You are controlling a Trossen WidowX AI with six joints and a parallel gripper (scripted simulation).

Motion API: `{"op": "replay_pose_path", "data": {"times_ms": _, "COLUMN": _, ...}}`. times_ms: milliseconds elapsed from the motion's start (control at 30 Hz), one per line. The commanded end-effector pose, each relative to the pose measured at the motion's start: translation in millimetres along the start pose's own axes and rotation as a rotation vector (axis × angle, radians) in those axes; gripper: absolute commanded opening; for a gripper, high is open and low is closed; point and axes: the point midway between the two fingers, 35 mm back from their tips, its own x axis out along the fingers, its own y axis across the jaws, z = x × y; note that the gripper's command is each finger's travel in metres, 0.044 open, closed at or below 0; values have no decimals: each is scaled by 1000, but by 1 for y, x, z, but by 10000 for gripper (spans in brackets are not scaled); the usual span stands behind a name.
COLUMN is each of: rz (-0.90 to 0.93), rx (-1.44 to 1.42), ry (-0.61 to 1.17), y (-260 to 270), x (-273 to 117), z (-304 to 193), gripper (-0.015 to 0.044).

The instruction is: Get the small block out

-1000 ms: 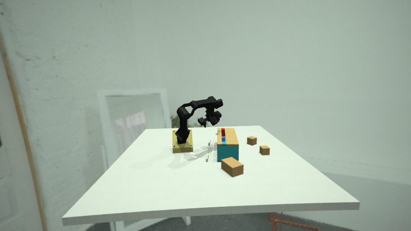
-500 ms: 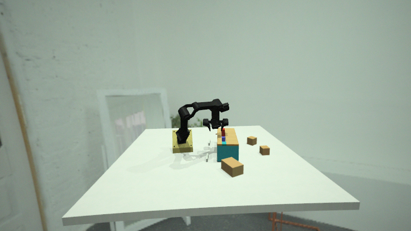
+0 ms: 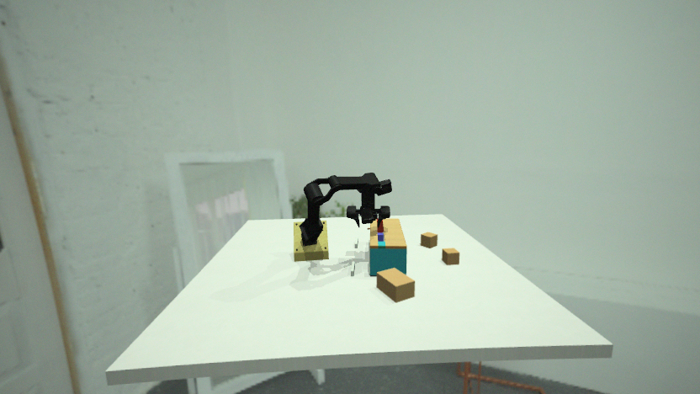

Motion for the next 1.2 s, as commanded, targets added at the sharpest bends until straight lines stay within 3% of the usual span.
{"op": "replay_pose_path", "data": {"times_ms": 0, "rz": -1, "rx": -1, "ry": -5, "y": 0, "x": 8, "z": 4, "gripper": 400}}
{"op": "replay_pose_path", "data": {"times_ms": 1167, "rz": 1, "rx": -1, "ry": -10, "y": 2, "x": 58, "z": 29, "gripper": 400}}
